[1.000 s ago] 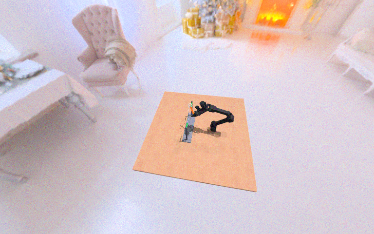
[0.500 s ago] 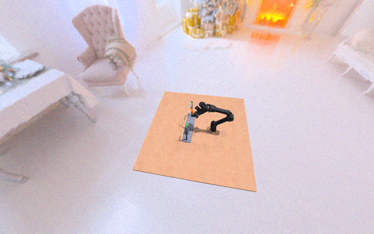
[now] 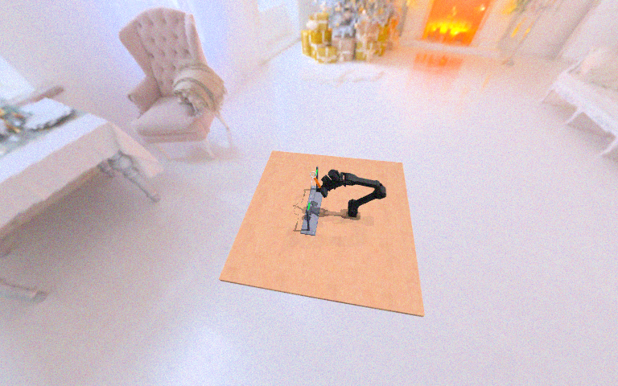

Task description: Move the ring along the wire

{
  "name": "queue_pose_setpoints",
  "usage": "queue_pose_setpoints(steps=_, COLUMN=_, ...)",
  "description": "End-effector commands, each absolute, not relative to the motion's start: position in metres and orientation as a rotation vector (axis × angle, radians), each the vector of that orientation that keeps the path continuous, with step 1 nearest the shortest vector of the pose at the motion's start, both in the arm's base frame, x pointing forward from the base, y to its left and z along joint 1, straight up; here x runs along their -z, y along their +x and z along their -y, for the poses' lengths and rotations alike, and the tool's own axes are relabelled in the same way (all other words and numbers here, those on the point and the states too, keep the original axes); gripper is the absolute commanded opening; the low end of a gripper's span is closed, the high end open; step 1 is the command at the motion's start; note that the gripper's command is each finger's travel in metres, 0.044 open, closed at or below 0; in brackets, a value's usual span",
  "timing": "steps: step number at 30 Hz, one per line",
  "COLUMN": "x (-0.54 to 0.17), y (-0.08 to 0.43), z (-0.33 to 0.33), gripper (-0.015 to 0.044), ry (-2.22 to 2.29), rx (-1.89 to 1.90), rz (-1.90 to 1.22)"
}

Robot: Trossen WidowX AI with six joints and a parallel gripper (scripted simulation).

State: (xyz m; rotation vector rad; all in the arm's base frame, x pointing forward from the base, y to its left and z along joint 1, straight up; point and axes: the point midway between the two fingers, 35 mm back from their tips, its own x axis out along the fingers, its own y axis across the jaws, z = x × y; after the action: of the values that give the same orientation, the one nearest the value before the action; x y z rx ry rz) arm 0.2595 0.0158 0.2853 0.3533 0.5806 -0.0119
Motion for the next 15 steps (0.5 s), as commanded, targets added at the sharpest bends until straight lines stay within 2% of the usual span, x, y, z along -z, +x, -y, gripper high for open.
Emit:
queue_pose_setpoints(steps=1, x=-0.284, y=0.26, z=-0.013, gripper=-0.015, ry=0.289, rx=0.033, rz=-0.582)
queue_pose_setpoints(steps=15, x=-0.281, y=0.26, z=-0.001, gripper=-0.015, ry=0.059, rx=0.107, rz=-0.572)
